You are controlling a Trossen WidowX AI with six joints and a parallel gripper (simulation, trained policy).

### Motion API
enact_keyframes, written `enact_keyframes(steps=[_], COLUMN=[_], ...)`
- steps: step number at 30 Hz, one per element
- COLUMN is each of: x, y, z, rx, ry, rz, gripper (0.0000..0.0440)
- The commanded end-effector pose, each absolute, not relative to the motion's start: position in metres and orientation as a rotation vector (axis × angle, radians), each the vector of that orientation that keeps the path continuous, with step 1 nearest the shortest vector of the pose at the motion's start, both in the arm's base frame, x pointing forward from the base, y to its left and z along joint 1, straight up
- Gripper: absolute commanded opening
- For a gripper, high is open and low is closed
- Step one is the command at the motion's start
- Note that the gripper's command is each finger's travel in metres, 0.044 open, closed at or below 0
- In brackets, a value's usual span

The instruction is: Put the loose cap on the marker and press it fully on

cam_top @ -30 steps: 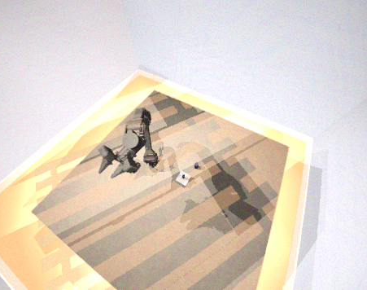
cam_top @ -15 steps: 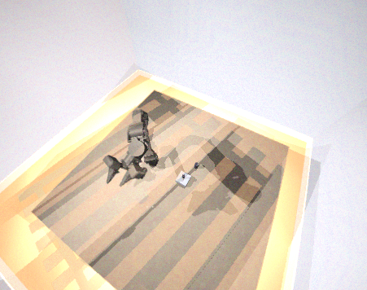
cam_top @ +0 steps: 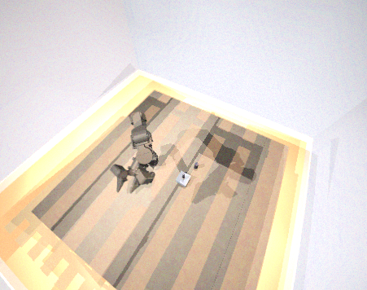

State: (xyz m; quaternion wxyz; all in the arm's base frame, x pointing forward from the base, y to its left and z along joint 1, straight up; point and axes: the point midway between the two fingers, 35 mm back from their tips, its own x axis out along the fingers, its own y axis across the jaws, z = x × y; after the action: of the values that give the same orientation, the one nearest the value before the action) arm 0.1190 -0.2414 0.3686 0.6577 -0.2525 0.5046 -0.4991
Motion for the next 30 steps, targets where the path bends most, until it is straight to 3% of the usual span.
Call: enact_keyframes(steps=[1, 30], x=[0.131, 0.224], y=[-0.241, -0.219], z=[0.366, 0.323], rx=[-0.556, -0.437], ry=[1.122, 1.055], rz=[-1.101, -0.865], gripper=[0.0302, 0.0305])
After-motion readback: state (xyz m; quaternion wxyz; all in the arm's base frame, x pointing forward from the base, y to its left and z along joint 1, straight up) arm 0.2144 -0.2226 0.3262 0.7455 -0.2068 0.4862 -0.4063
